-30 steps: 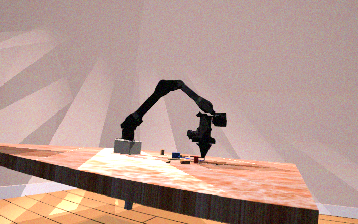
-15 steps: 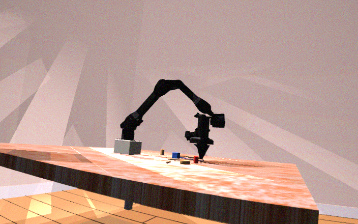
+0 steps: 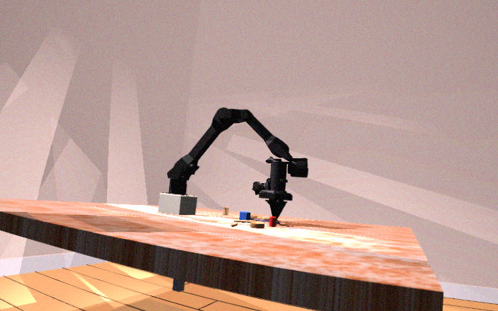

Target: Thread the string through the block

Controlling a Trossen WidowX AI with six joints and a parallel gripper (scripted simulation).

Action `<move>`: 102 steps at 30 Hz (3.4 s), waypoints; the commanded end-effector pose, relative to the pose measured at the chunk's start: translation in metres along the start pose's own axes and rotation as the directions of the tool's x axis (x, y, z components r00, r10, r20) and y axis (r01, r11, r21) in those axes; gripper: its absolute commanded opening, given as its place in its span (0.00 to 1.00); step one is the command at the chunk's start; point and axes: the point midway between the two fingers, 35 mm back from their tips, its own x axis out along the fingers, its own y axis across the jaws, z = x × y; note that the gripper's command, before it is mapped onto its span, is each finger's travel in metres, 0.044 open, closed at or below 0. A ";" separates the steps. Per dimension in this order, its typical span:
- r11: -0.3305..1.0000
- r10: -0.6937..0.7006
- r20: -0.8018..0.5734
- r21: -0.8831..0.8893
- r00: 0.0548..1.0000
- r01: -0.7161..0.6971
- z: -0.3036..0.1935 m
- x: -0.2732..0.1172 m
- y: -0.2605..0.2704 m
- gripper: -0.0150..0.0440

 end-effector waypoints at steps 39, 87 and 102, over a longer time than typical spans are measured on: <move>1.000 0.002 -0.010 0.001 1.000 -0.002 0.039 -0.004 0.001 0.25; 1.000 -0.001 0.005 -0.003 1.000 0.001 0.092 0.000 0.000 0.46; 1.000 -0.001 0.004 -0.003 1.000 0.001 0.091 -0.081 0.000 0.46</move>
